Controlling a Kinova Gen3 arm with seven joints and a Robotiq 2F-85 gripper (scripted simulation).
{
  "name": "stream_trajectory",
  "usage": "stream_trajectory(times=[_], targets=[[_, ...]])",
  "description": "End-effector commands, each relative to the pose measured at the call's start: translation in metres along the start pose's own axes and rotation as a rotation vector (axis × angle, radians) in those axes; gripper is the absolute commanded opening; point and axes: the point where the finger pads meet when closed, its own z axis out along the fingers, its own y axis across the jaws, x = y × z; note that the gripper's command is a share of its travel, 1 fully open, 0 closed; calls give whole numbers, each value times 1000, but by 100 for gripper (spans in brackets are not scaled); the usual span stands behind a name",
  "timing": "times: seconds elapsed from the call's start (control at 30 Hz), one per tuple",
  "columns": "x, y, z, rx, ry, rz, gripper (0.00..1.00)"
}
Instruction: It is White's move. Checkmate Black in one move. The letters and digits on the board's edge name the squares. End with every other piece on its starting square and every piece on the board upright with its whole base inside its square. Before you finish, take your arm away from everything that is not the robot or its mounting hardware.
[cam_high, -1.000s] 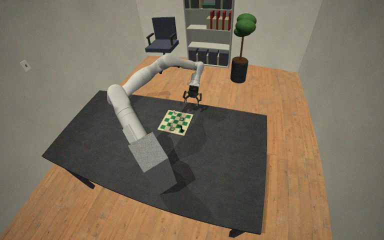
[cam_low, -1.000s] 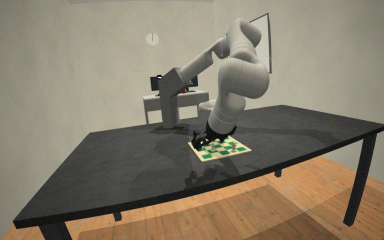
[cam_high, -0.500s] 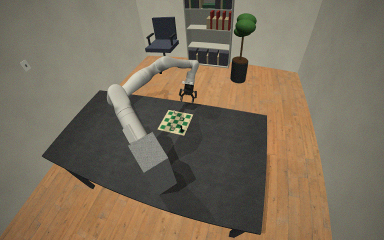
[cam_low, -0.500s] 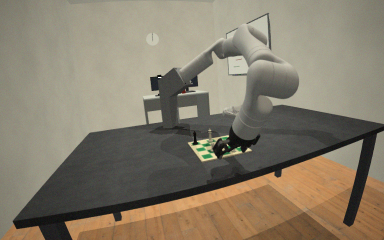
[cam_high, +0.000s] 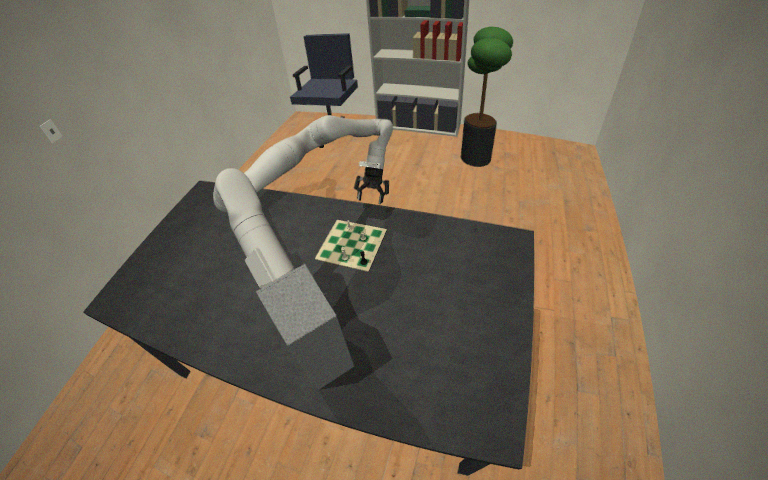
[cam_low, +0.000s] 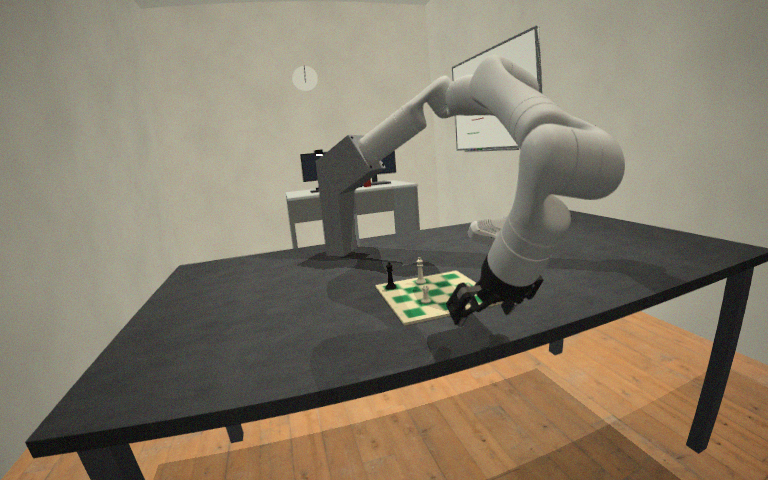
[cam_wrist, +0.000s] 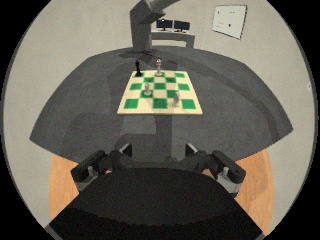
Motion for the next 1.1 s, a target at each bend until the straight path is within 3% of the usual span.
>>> stream_trajectory(times=[0.0,1.07], targets=[[-2,2,-1,1,-3,1,100],[-4,4,-1,0,-8,7,100]])
